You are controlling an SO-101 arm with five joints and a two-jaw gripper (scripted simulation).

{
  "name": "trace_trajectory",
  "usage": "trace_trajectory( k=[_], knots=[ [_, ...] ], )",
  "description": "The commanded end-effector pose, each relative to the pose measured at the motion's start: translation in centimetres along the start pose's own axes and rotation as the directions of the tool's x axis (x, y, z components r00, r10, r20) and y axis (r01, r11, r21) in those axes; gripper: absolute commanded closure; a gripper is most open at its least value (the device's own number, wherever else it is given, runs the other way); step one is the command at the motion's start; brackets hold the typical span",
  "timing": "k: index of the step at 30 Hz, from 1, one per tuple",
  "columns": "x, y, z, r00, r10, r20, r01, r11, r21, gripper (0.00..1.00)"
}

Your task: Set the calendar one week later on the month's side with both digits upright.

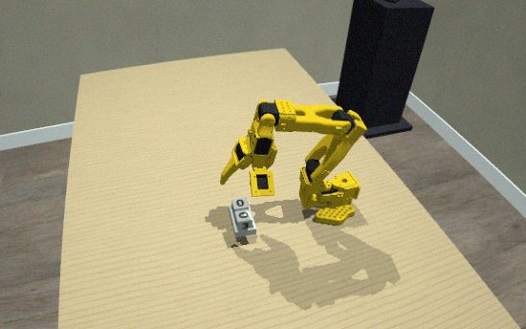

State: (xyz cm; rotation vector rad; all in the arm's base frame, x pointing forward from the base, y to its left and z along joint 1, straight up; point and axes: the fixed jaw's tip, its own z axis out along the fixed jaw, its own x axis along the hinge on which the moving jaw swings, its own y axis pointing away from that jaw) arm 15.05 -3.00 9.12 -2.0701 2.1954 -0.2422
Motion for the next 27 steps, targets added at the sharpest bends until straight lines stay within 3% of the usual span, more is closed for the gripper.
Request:
trace_trajectory(
  k=[1, 4, 8, 27],
  knots=[
    [0.1, 0.0, 0.7, 1.000, 0.018, 0.008, -0.017, 0.997, -0.069, 0.65],
    [0.1, 0.4, 1.4, 1.000, 0.018, 0.015, -0.016, 0.991, -0.130, 0.65],
    [0.0, 0.7, 1.9, 1.000, 0.019, 0.020, -0.015, 0.986, -0.168, 0.65],
    [0.0, 0.7, 1.9, 1.000, 0.019, 0.020, -0.015, 0.985, -0.172, 0.65]
  ],
)
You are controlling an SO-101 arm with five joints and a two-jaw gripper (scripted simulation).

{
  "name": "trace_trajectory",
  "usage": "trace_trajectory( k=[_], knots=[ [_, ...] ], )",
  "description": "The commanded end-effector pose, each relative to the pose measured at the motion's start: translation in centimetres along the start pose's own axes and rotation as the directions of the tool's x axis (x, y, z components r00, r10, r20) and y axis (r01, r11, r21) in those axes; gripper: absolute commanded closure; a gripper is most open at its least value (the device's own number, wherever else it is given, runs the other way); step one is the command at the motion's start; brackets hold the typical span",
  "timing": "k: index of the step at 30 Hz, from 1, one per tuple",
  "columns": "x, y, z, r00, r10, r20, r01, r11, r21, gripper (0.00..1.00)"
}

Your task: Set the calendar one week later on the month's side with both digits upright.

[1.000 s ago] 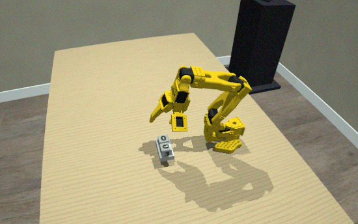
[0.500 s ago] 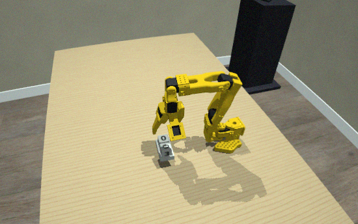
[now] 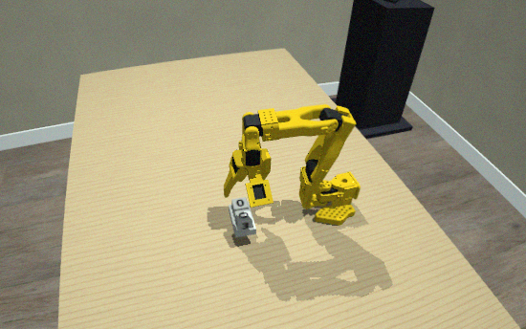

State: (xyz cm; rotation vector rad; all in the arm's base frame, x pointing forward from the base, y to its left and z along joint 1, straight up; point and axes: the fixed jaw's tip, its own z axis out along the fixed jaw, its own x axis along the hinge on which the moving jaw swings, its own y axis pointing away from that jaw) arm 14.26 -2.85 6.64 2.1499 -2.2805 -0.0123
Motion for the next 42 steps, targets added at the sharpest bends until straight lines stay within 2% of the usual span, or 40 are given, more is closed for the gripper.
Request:
trace_trajectory(
  k=[1, 26, 37, 42],
  knots=[
    [0.2, -0.5, -0.5, 1.000, 0.017, -0.002, -0.017, 0.999, 0.033, 0.65],
    [0.2, -0.6, -0.4, 0.999, 0.037, -0.003, -0.037, 0.999, 0.040, 0.65],
    [0.2, -0.7, 0.4, 0.999, 0.037, -0.003, -0.037, 0.999, 0.040, 0.65],
    [0.2, -0.8, 1.1, 0.999, 0.037, -0.003, -0.037, 0.999, 0.040, 0.65]
  ],
)
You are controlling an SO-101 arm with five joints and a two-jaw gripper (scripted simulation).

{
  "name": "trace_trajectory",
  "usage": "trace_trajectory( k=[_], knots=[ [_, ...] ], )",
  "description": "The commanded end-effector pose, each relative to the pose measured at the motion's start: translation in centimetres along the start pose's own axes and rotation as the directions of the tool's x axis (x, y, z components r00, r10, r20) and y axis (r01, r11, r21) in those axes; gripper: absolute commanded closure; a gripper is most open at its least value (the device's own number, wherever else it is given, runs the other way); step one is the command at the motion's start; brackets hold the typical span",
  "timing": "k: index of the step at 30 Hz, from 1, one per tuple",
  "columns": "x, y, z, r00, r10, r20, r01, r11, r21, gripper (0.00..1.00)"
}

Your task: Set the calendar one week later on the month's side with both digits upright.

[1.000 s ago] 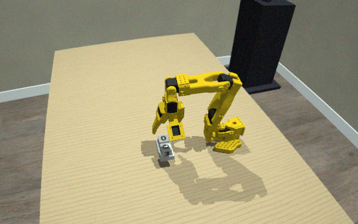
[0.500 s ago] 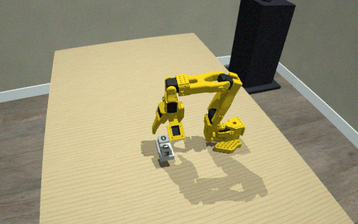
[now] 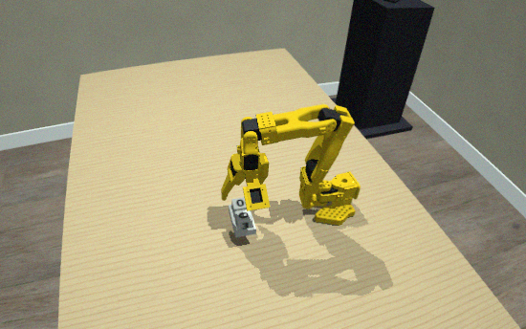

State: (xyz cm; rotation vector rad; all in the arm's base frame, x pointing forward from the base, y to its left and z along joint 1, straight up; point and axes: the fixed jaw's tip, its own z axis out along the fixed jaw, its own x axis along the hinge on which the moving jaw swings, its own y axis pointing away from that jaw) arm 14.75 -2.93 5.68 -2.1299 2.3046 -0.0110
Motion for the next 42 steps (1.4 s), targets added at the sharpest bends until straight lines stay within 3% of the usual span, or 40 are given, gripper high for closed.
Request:
trace_trajectory(
  k=[1, 19, 42],
  knots=[
    [0.1, -0.3, 0.3, 1.000, 0.017, -0.001, -0.017, 1.000, 0.022, 0.65],
    [0.1, -0.2, 2.4, 1.000, 0.017, -0.001, -0.017, 1.000, 0.022, 0.65],
    [0.1, -0.4, 2.6, 1.000, 0.017, -0.001, -0.017, 1.000, 0.022, 0.68]
  ],
)
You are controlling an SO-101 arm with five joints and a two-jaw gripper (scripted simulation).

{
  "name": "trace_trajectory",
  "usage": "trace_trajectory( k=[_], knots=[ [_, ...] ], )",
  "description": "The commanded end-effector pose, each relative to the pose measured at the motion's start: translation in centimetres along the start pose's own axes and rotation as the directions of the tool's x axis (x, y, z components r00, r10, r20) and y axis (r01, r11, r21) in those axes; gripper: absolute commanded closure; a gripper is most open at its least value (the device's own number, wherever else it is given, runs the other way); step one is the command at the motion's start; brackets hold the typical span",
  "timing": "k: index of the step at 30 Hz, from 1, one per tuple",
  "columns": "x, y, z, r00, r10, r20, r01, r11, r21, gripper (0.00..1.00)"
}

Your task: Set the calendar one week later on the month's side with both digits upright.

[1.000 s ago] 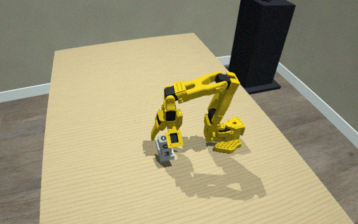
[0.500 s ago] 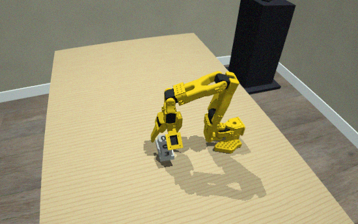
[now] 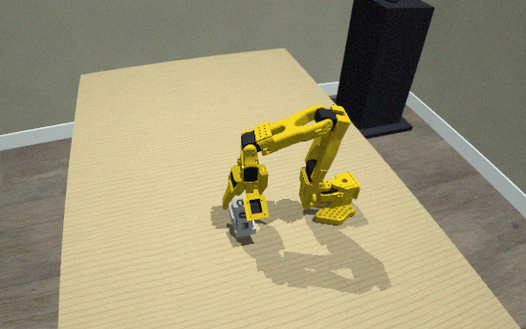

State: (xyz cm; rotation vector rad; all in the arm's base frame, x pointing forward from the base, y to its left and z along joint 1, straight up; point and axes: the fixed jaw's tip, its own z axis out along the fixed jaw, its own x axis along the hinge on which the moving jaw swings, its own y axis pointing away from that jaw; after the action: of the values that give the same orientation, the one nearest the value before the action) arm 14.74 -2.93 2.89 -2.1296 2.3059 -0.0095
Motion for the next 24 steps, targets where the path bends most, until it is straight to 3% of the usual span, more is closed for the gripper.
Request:
trace_trajectory(
  k=[1, 24],
  knots=[
    [0.12, -0.44, -0.21, 1.000, 0.016, -0.001, -0.016, 1.000, 0.023, 0.68],
    [0.13, -1.21, -0.20, 1.000, 0.016, -0.001, -0.016, 1.000, 0.023, 0.82]
  ],
)
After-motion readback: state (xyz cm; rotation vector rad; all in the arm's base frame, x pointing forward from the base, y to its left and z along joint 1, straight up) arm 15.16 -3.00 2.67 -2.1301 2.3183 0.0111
